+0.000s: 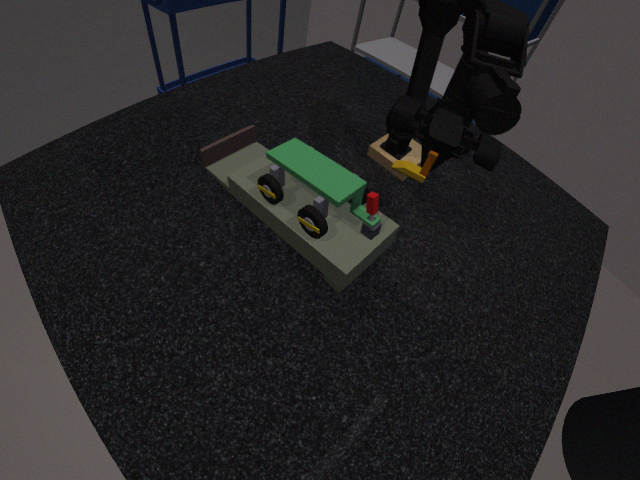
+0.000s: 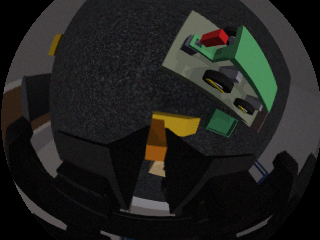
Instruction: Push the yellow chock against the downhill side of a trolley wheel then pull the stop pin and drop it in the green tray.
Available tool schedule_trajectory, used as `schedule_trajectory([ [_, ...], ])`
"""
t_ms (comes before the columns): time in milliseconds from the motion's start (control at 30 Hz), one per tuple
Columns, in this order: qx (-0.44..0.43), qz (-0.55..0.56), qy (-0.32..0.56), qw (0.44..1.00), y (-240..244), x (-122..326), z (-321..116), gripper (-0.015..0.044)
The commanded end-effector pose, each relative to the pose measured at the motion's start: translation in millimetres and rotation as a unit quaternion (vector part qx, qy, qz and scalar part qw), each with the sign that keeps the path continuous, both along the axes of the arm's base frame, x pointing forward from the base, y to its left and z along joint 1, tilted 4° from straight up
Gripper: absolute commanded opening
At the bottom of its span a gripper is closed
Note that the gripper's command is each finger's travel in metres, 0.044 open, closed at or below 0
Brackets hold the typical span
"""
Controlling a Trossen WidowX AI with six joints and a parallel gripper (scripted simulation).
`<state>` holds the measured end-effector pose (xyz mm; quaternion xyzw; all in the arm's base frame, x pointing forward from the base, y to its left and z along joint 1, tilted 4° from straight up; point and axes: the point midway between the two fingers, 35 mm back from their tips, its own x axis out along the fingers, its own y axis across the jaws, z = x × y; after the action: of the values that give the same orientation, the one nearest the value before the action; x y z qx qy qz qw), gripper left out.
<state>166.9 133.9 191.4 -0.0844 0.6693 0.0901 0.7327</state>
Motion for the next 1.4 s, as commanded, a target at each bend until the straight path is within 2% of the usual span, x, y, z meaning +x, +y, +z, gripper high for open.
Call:
schedule_trajectory([
  [0, 0.008, -0.077, 0.004, 0.997, 0.3, -0.7, 0.1, 0.0000],
  [333, 0.022, -0.238, 0.007, 0.971, 0.3, -0.7, 0.1, 0.0000],
  [667, 0.036, -0.396, 0.010, 0.917, 0.2, -0.8, 0.1, 0.0000],
  [1000, 0.050, -0.543, 0.013, 0.838, 0.2, -0.8, 0.1, 0.0000],
  [1367, 0.063, -0.687, 0.015, 0.724, 0.1, -0.9, 0.1, 0.0000],
])
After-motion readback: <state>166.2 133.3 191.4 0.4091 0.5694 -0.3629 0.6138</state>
